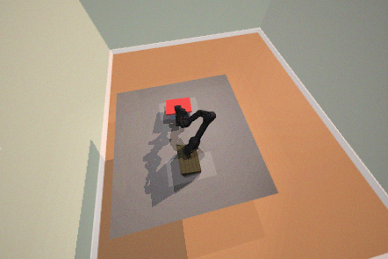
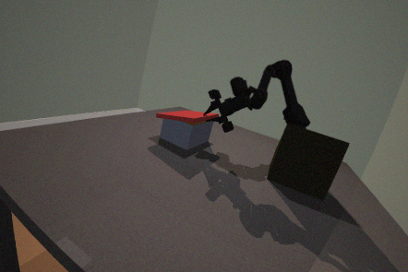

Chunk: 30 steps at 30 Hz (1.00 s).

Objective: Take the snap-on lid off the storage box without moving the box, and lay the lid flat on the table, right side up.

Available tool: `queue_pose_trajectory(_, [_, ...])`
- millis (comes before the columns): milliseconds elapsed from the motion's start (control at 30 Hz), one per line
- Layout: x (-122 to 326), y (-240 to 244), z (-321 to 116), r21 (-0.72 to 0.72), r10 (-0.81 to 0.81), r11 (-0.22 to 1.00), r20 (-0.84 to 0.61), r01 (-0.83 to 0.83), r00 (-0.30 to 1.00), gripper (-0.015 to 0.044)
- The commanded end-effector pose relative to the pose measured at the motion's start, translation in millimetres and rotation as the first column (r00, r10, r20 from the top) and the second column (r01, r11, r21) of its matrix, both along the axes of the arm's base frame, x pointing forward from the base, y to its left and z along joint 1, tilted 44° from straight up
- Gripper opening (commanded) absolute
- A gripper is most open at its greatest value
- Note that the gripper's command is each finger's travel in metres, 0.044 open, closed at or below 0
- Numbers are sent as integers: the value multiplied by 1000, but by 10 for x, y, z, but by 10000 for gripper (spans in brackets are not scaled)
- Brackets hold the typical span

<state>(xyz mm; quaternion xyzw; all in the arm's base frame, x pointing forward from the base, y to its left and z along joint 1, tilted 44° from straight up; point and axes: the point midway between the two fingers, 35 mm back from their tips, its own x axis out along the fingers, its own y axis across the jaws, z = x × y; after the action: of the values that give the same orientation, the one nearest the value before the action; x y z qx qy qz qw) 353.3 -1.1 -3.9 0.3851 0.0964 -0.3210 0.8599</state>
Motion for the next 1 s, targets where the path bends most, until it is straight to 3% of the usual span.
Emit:
queue_pose_trajectory(0, [25,44,46,1,0,1000,4,0,1000,0])
queue_pose_trajectory(967, [172,299,334,2,0,1000,5,0,1000,0])
